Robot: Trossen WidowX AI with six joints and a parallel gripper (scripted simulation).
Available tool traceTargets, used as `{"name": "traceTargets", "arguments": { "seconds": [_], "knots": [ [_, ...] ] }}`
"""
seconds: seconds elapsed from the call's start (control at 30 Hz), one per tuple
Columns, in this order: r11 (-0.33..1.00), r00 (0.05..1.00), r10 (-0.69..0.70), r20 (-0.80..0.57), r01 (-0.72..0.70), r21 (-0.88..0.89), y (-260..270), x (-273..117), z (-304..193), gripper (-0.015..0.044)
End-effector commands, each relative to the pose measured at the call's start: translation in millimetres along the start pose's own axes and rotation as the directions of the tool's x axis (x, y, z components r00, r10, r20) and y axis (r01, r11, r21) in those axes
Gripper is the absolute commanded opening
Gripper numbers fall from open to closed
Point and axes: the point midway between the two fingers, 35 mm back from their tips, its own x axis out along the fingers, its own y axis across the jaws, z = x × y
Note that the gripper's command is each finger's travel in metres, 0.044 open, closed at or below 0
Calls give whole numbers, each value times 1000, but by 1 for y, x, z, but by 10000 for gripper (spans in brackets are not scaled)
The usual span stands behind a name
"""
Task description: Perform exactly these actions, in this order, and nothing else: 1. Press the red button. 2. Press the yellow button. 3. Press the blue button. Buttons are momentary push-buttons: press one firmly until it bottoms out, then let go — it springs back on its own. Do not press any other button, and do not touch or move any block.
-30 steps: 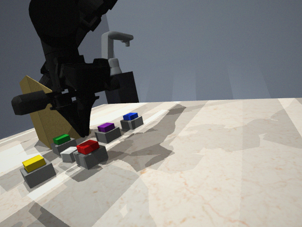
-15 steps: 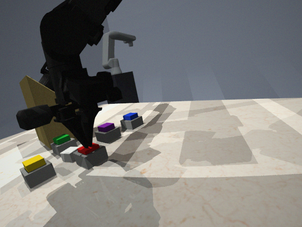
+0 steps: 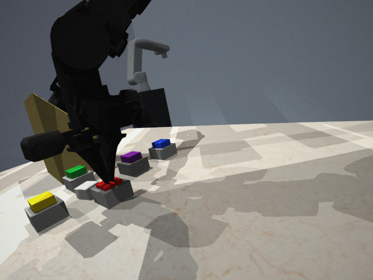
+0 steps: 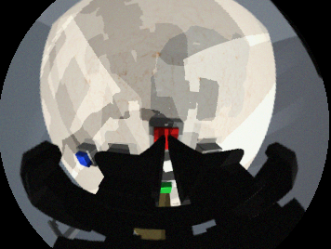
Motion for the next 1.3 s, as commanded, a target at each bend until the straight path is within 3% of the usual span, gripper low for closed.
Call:
{"name": "traceTargets", "arguments": {
  "seconds": [0.0,0.1,0.27,0.47,0.6,0.8,1.0,1.17,1.27],
  "knots": [
    [1000,1000,0,0,0,1,0,-3,0,20],
    [1000,1000,2,-3,-2,9,0,-31,-1,20],
    [1000,1000,2,-2,-2,9,0,-36,-1,20],
    [1000,1000,-1,-3,1,10,-1,-96,-1,20],
    [1000,1000,-2,-3,2,10,-4,-96,-2,20],
    [1000,1000,-8,-5,8,10,-89,-97,-50,20],
    [1000,1000,-8,-5,8,10,-92,-97,-52,20],
    [1000,1000,-5,-4,5,10,-92,-38,-52,20],
    [1000,1000,-4,-4,4,10,-91,-35,-53,20]
  ]
}}
